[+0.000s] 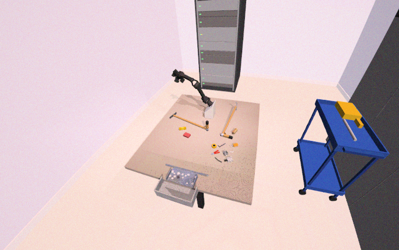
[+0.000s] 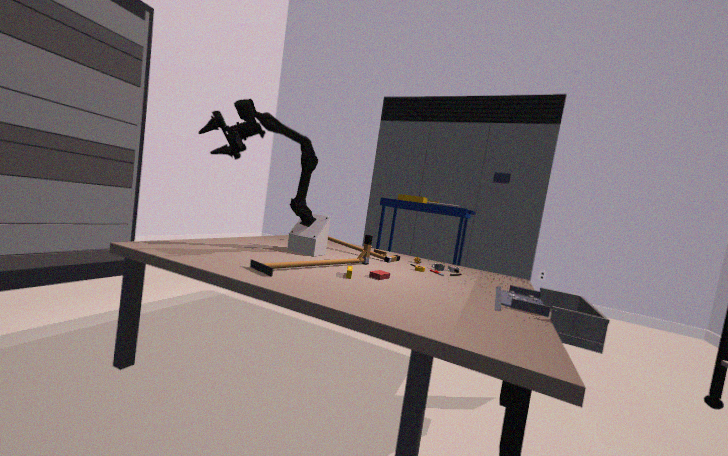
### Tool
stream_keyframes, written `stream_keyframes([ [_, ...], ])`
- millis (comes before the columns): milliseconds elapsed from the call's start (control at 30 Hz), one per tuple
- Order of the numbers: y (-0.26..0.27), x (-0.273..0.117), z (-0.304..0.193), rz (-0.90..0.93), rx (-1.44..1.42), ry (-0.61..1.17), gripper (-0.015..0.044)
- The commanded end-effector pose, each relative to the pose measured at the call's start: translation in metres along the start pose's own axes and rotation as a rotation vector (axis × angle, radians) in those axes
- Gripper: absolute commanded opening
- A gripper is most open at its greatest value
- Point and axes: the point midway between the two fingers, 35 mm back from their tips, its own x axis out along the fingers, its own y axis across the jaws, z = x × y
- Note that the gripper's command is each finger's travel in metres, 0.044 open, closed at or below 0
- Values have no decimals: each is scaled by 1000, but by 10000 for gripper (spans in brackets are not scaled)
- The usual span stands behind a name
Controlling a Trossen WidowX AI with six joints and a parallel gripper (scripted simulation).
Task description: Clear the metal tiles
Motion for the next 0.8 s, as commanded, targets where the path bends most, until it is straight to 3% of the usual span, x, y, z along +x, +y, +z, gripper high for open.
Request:
stream_keyframes([
  [0, -5, -4, -3, -5, 2, -1, 440],
  [767, -23, -22, -13, 6, -6, -3, 440],
])
